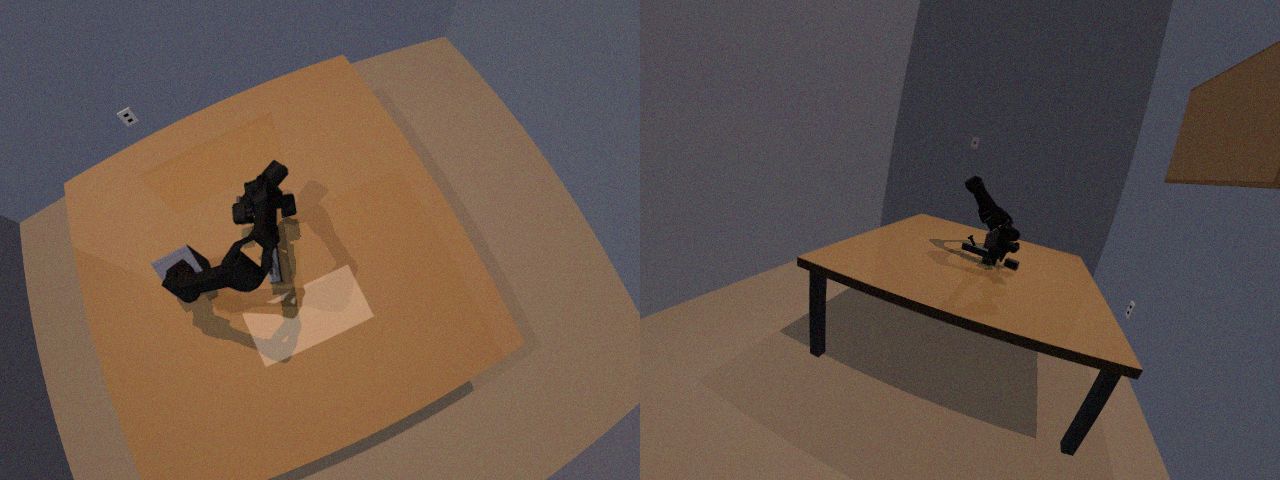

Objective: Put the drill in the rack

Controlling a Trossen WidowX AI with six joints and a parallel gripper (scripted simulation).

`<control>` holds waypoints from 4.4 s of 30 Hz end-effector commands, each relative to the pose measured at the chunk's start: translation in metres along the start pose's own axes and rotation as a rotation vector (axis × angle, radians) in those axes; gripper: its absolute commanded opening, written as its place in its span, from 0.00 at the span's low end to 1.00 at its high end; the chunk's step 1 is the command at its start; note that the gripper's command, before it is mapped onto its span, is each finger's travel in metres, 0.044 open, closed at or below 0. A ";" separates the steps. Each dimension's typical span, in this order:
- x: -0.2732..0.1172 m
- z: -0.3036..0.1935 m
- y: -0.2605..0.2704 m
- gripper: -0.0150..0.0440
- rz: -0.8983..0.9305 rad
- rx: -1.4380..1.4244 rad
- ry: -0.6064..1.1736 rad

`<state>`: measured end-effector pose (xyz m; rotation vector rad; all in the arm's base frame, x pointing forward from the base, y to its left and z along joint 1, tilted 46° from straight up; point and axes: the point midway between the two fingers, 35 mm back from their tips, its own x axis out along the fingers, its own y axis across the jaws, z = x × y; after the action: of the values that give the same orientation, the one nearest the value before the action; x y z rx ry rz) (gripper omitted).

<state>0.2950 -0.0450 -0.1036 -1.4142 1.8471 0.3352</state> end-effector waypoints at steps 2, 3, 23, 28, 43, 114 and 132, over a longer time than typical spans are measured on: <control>-0.001 0.001 0.000 0.87 -0.001 0.000 -0.001; -0.001 0.001 0.000 0.82 -0.001 0.000 -0.001; -0.001 0.002 0.000 0.25 -0.002 -0.002 0.000; -0.001 0.007 0.000 0.25 -0.003 -0.006 0.002; -0.003 0.027 0.000 0.25 -0.003 -0.005 0.001; 0.004 0.026 -0.001 0.56 -0.003 0.002 -0.003; 0.002 0.025 0.000 0.25 -0.003 -0.005 0.001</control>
<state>0.3052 -0.0326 -0.1231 -1.4165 1.8476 0.3387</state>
